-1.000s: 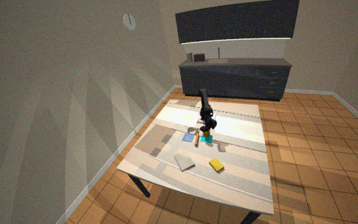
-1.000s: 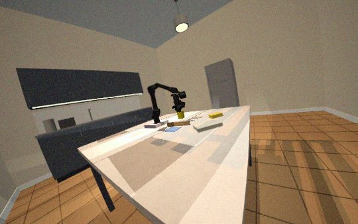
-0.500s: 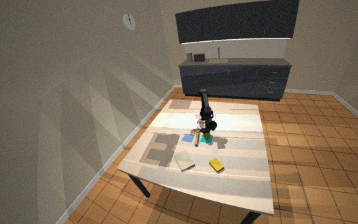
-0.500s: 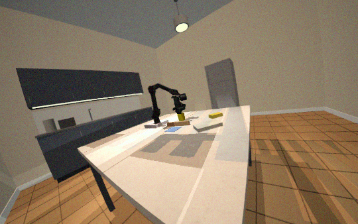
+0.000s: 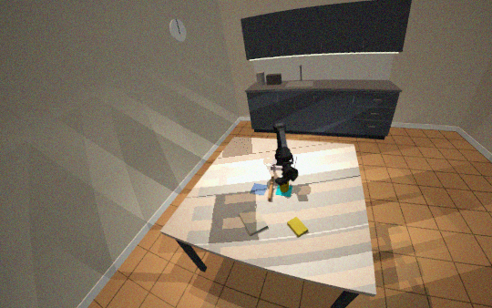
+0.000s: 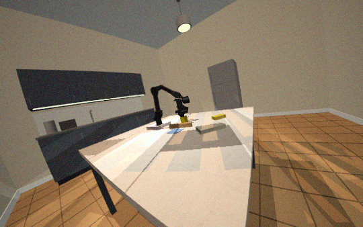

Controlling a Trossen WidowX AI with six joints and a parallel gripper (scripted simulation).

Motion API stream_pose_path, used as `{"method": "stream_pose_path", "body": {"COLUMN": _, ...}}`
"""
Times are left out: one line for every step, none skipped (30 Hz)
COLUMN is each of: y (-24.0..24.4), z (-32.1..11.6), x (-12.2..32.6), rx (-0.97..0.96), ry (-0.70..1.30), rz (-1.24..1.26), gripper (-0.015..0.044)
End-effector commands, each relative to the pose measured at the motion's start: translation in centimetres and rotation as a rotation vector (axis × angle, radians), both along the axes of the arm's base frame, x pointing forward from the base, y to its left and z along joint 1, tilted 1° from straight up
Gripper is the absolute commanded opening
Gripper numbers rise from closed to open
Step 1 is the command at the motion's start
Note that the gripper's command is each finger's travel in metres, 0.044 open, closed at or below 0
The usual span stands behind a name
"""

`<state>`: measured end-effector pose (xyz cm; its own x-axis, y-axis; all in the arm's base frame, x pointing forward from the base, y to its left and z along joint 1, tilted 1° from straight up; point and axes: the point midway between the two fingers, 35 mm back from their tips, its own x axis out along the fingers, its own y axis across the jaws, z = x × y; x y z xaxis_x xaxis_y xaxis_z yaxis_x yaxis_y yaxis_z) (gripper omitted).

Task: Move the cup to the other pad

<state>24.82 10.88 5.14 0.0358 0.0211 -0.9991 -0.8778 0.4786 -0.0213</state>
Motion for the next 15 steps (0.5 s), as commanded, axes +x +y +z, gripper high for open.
{"method": "stream_pose_path", "body": {"y": 0.01, "z": 0.05, "x": 0.02, "rx": 0.000, "ry": -0.001, "rz": 0.000, "gripper": 0.0000}}
{"method": "stream_pose_path", "body": {"y": 0.01, "z": 0.05, "x": 0.02, "rx": 0.000, "ry": -0.001, "rz": 0.000, "gripper": 0.0000}}
{"method": "stream_pose_path", "body": {"y": 0.01, "z": 0.05, "x": 0.02, "rx": 0.000, "ry": -0.001, "rz": 0.000, "gripper": 0.0000}}
{"method": "stream_pose_path", "body": {"y": 0.01, "z": 0.05, "x": 0.02, "rx": 0.000, "ry": -0.001, "rz": 0.000, "gripper": 0.0000}}
{"method": "stream_pose_path", "body": {"y": 0.01, "z": 0.05, "x": 0.02, "rx": 0.000, "ry": -0.001, "rz": 0.000, "gripper": 0.0000}}
{"method": "stream_pose_path", "body": {"y": 0.01, "z": 0.05, "x": 0.02, "rx": 0.000, "ry": -0.001, "rz": 0.000, "gripper": 0.0000}}
{"method": "stream_pose_path", "body": {"y": 0.01, "z": 0.05, "x": 0.02, "rx": 0.000, "ry": -0.001, "rz": 0.000, "gripper": 0.0000}}
{"method": "stream_pose_path", "body": {"y": 0.01, "z": 0.05, "x": 0.02, "rx": 0.000, "ry": -0.001, "rz": 0.000, "gripper": 0.0000}}
{"method": "stream_pose_path", "body": {"y": 0.01, "z": 0.05, "x": 0.02, "rx": 0.000, "ry": -0.001, "rz": 0.000, "gripper": 0.0026}}
{"method": "stream_pose_path", "body": {"y": 0.01, "z": 0.05, "x": 0.02, "rx": 0.000, "ry": -0.001, "rz": 0.000, "gripper": 0.0053}}
{"method": "stream_pose_path", "body": {"y": 0.01, "z": 0.05, "x": 0.02, "rx": 0.000, "ry": -0.001, "rz": 0.000, "gripper": 0.0079}}
{"method": "stream_pose_path", "body": {"y": 0.01, "z": 0.05, "x": 0.02, "rx": 0.000, "ry": -0.001, "rz": 0.000, "gripper": 0.0105}}
{"method": "stream_pose_path", "body": {"y": 0.01, "z": 0.05, "x": 0.02, "rx": 0.000, "ry": -0.001, "rz": 0.000, "gripper": 0.0131}}
{"method": "stream_pose_path", "body": {"y": 0.01, "z": 0.05, "x": 0.02, "rx": 0.000, "ry": -0.001, "rz": 0.000, "gripper": 0.0146}}
{"method": "stream_pose_path", "body": {"y": 0.01, "z": 0.05, "x": 0.02, "rx": 0.000, "ry": -0.001, "rz": 0.000, "gripper": 0.0146}}
